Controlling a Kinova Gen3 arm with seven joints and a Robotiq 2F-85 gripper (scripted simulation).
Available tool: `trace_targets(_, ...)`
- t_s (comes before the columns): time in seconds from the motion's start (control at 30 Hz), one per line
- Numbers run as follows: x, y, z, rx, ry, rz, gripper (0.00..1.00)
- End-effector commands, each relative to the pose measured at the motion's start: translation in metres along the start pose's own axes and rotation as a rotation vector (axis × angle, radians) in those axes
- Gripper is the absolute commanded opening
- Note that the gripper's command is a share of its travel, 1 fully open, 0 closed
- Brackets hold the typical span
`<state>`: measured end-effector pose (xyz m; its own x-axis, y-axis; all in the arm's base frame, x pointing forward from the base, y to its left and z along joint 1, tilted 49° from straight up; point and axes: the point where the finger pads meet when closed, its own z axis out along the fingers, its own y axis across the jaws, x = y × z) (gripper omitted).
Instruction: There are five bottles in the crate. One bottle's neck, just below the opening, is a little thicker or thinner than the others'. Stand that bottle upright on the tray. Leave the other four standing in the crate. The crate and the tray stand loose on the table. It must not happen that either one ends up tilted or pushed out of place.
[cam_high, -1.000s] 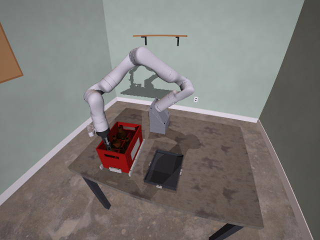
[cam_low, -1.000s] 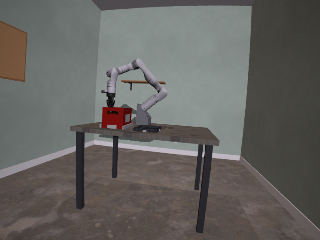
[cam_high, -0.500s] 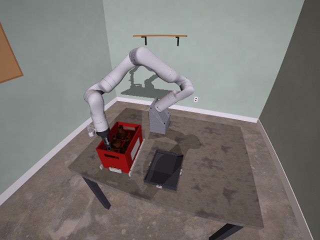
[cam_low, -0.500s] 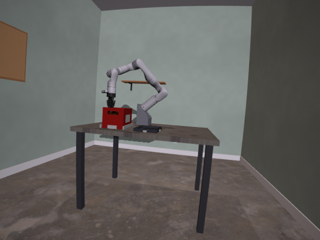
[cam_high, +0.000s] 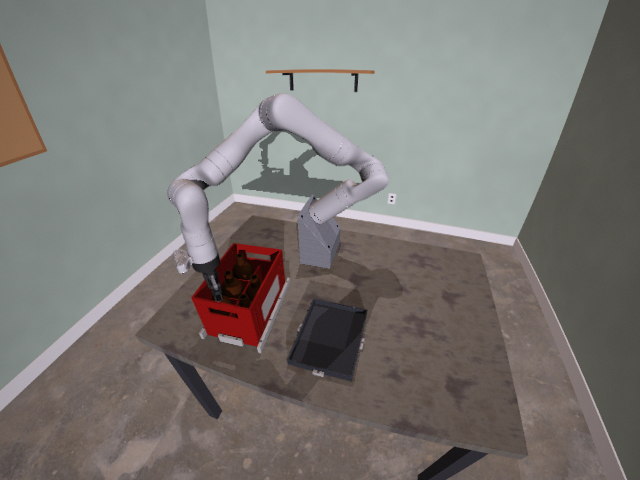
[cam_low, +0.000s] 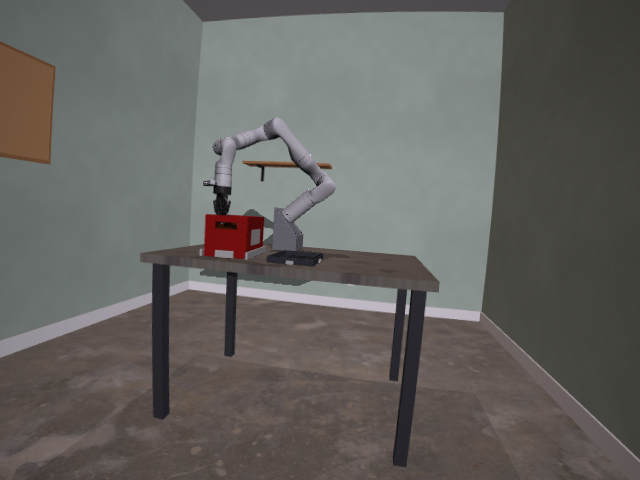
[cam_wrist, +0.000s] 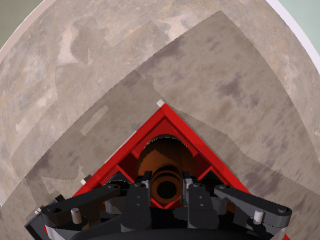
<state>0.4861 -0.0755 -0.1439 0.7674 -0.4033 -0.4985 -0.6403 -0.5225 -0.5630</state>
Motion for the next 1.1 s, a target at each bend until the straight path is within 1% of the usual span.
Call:
trace_targets(0.0, 0.0006, 0.0000, -0.0007, 0.000, 0.002, 0.000, 0.00)
trace_targets(0.53, 0.0006, 0.0000, -0.0007, 0.000, 0.002, 0.000, 0.00)
trace_targets(0.57, 0.0006, 0.0000, -0.0007, 0.000, 0.002, 0.000, 0.64)
trace_targets(1.07, 0.0006, 0.0000, -0.0007, 0.000, 0.002, 0.000, 0.64)
